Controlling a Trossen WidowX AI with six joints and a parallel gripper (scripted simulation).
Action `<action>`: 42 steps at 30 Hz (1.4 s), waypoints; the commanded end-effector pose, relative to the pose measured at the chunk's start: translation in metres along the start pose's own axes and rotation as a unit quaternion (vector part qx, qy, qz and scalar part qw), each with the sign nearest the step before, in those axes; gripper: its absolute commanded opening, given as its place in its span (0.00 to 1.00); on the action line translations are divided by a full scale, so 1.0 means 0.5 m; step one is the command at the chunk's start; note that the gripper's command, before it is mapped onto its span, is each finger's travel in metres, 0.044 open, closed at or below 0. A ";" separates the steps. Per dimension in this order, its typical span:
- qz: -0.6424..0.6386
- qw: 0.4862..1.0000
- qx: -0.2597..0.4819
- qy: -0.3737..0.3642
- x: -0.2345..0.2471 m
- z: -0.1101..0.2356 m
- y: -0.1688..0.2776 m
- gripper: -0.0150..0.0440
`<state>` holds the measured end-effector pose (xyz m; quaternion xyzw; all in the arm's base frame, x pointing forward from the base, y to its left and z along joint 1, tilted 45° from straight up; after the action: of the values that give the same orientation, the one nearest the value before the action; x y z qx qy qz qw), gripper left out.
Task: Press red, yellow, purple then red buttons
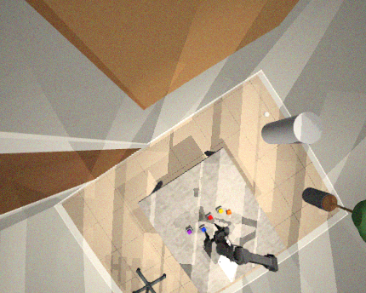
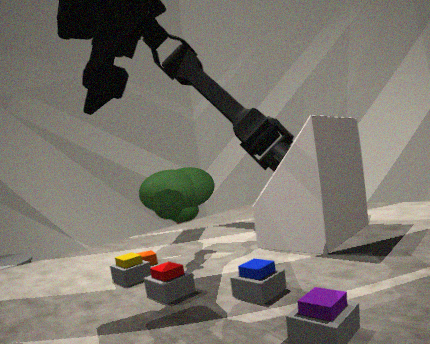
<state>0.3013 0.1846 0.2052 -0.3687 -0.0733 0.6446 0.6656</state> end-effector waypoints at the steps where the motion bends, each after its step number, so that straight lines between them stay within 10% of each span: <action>1: 0.088 0.986 0.116 0.081 -0.028 -0.102 0.059 0.93; 9: 0.171 0.943 0.246 0.143 -0.068 -0.187 0.123 0.93; 24: 0.171 0.943 0.246 0.144 -0.112 -0.290 0.174 0.29; 42: 0.171 0.943 0.246 0.144 -0.124 -0.319 0.188 0.29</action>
<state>0.3093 0.0589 0.0636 -0.2894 0.2428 0.6853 0.6226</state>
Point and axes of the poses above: the point midway between the two fingers, 35 mm back from their tips, its own z axis back along the fingers, its own x axis across the jaws, y = z × x, the point moved 10 cm from there along z, back along the fingers
